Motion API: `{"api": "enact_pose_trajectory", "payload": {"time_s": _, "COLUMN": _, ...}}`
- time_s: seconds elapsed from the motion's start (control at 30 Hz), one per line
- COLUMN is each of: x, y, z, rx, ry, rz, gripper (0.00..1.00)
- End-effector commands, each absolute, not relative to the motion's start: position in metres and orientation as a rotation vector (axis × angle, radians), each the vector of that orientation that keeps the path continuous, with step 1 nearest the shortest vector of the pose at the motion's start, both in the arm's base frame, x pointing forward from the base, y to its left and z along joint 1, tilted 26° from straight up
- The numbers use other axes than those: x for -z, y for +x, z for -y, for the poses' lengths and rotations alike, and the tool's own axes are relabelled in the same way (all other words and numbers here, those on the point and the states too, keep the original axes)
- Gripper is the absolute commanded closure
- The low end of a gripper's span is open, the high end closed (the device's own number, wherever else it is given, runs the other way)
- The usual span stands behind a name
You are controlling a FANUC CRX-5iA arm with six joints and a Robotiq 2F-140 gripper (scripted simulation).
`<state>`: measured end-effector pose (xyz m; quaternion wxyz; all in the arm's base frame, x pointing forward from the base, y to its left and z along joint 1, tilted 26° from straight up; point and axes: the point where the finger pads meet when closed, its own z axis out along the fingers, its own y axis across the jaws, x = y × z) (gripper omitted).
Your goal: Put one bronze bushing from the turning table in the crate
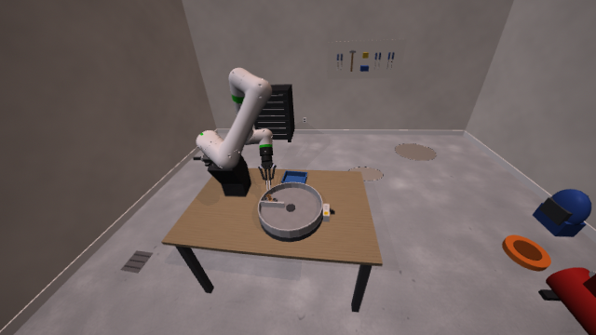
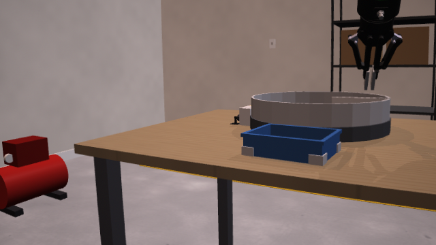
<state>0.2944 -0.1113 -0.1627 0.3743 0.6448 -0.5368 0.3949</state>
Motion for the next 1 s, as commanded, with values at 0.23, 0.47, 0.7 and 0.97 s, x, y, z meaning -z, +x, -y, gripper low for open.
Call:
{"api": "enact_pose_trajectory", "payload": {"time_s": 0.23, "x": 0.1627, "y": 0.2945, "z": 0.1112, "rx": -1.011, "ry": 1.652, "rz": 1.374, "gripper": 0.94}}
{"api": "enact_pose_trajectory", "payload": {"time_s": 0.47, "x": 0.1627, "y": 0.2948, "z": 0.1115, "rx": -0.996, "ry": 1.664, "rz": 1.373, "gripper": 0.94}}
{"api": "enact_pose_trajectory", "payload": {"time_s": 0.7, "x": 0.1623, "y": 0.2957, "z": 0.1126, "rx": -0.95, "ry": 1.706, "rz": 1.368, "gripper": 0.94}}
{"api": "enact_pose_trajectory", "payload": {"time_s": 0.97, "x": 0.1612, "y": 0.2975, "z": 0.1152, "rx": -0.822, "ry": 1.827, "rz": 1.347, "gripper": 0.94}}
